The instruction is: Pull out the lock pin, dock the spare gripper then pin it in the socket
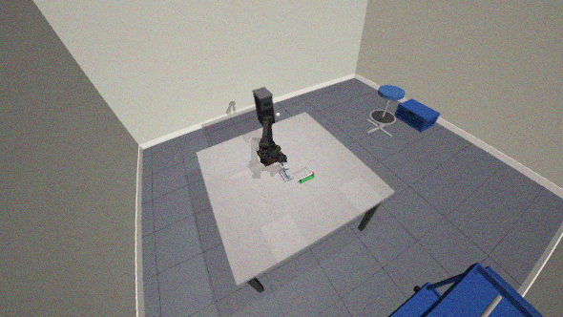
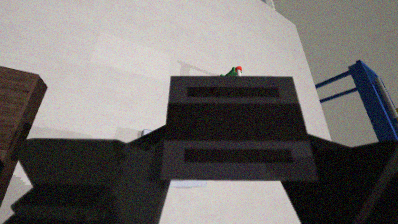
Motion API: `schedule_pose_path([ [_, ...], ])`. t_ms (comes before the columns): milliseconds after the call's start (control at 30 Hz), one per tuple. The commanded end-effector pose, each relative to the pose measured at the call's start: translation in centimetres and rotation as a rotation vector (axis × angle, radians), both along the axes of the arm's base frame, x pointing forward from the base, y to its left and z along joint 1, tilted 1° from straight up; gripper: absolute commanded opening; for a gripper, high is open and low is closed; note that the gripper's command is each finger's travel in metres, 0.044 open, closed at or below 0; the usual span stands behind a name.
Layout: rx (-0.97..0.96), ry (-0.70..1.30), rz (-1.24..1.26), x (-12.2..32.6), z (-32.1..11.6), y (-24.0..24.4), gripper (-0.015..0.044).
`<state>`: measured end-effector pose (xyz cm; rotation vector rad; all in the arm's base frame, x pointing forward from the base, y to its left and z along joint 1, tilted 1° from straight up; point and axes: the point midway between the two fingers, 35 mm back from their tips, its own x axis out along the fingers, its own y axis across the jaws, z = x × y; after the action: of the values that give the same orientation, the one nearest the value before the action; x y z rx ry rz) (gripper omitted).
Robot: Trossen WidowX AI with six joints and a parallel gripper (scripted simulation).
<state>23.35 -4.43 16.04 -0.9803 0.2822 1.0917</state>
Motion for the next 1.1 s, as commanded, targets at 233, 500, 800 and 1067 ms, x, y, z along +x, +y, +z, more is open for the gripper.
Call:
schedule_pose_path([
  [233,0.01,-0.011,-0.003,0.9,-1.0,0.0,0.0],
  [500,0.009,-0.011,-0.003,1.5,-1.9,-0.1,0.0],
  [800,0.009,-0.011,-0.003,2.2,-3.0,-0.3,0.0],
  [1067,0.007,-0.002,-0.002,2.1,-3.3,-0.3,0.0],
])
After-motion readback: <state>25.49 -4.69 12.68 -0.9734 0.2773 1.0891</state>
